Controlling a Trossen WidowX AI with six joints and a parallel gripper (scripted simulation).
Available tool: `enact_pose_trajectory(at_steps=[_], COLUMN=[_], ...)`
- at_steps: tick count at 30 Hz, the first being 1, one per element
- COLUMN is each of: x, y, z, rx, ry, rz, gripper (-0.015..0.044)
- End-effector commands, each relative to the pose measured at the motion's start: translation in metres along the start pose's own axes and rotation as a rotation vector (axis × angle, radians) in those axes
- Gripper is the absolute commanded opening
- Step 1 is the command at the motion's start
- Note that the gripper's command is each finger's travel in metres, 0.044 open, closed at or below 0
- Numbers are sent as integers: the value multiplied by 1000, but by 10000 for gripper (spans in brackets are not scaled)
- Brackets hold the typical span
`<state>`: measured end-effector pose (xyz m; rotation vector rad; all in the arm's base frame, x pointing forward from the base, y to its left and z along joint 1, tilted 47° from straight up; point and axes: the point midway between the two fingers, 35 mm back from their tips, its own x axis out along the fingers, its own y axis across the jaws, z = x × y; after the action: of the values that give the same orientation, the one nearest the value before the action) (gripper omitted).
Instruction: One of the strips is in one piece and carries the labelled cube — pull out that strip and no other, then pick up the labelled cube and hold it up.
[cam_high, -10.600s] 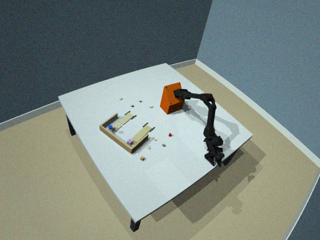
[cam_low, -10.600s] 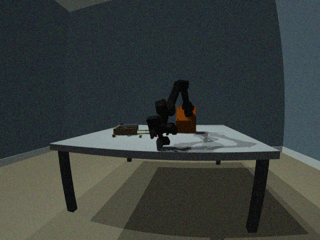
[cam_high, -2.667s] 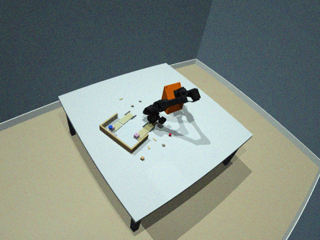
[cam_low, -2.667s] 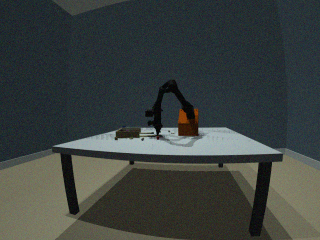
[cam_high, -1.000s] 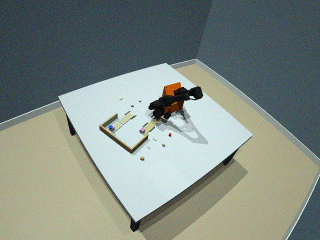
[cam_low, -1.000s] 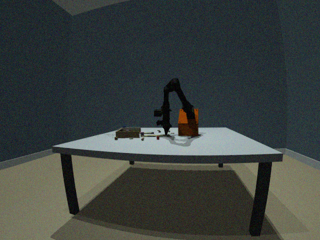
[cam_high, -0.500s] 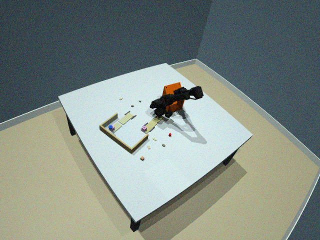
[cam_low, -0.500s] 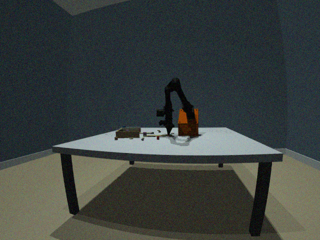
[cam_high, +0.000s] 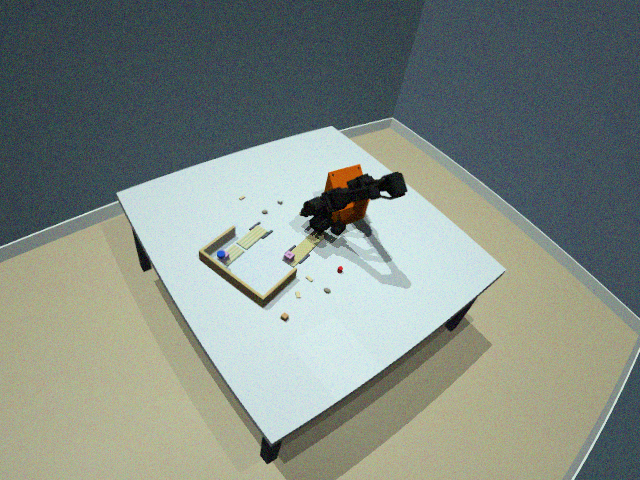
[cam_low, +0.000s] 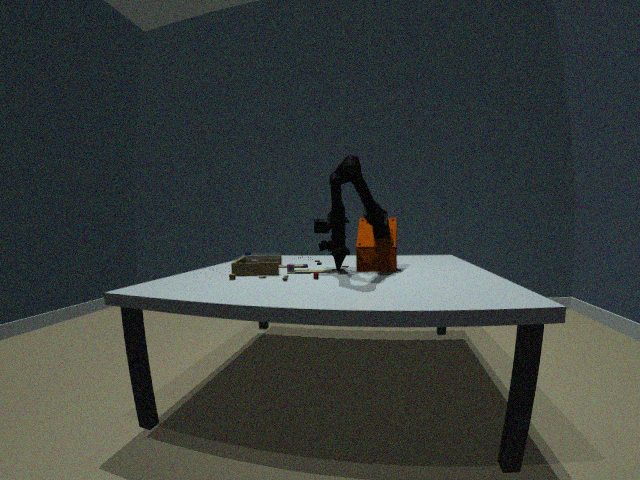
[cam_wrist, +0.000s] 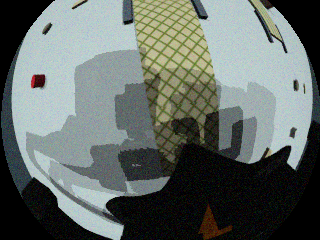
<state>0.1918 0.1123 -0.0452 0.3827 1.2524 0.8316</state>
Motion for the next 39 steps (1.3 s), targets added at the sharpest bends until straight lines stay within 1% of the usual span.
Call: enact_pose_trajectory(at_steps=[1,23,24,30,35,39], x=[2,2,-1,-40,-42,-41], y=[3,3,0,-1,-2,-2], z=[-8,-8,0,2,-2,16], rx=[4,4,0,3,3,16], ry=[21,21,1,20,21,20], rz=[8,8,0,5,5,5], gripper=[0,0,0,0,0,105])
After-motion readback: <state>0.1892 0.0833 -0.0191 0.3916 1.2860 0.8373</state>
